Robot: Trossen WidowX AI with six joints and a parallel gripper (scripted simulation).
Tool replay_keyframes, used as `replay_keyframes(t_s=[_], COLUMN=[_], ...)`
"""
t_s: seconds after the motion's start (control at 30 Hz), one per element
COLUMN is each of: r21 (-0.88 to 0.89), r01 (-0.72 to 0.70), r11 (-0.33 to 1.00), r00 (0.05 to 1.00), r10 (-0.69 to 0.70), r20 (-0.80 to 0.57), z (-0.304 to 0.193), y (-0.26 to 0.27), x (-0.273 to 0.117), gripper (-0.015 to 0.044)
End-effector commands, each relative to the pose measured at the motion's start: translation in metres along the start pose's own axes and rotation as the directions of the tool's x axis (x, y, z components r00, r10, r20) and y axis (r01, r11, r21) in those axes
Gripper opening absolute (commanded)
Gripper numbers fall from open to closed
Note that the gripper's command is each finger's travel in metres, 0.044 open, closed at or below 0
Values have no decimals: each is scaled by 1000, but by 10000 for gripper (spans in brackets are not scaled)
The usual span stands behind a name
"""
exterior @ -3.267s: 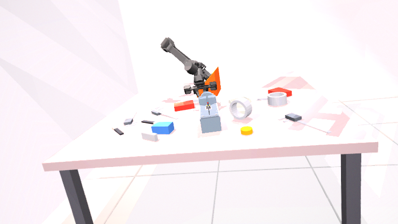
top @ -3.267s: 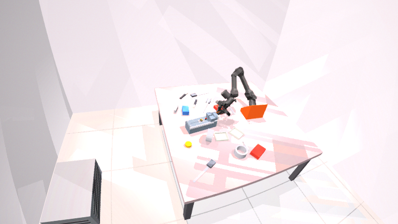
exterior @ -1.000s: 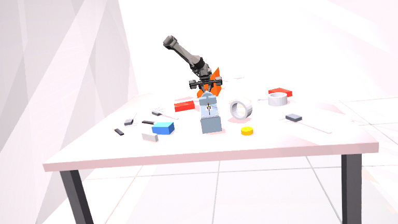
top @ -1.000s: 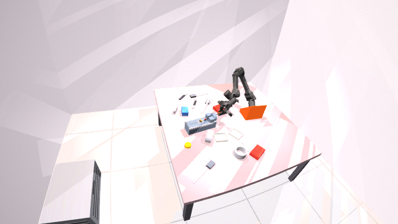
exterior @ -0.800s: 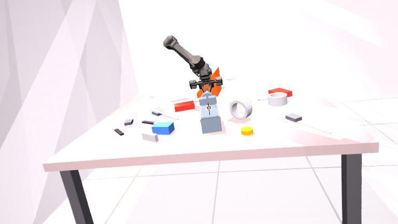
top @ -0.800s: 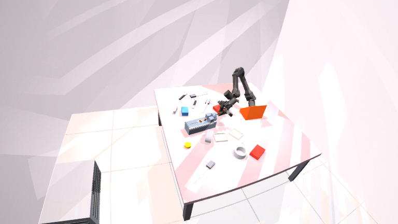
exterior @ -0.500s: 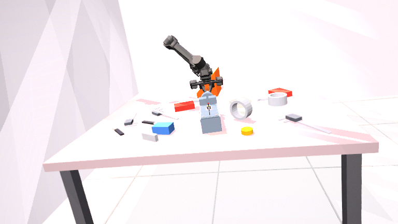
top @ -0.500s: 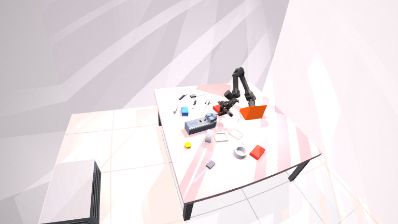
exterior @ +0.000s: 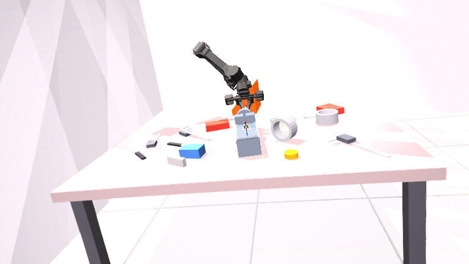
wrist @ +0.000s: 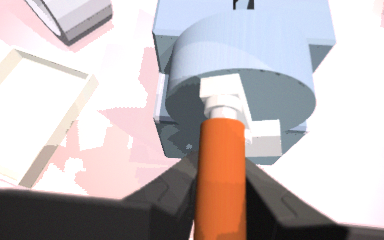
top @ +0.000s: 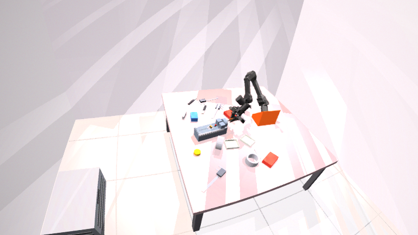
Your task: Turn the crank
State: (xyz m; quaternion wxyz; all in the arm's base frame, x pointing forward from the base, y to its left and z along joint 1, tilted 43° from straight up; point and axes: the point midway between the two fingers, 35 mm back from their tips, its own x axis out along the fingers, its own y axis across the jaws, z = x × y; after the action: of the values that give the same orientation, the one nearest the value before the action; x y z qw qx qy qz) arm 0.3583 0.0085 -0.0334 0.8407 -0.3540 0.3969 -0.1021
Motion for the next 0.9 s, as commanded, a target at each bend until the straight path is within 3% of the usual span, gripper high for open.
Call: replay_keyframes(t_s=[0.0, 0.87], r21=[-11, -11], r01=[-23, -23], r11=[1000, 1000], r00=[1000, 1000], r10=[23, 23], r20=[-1, -1], z=[-2, -12], y=[9, 19], x=[2, 12], gripper=[0, 0])
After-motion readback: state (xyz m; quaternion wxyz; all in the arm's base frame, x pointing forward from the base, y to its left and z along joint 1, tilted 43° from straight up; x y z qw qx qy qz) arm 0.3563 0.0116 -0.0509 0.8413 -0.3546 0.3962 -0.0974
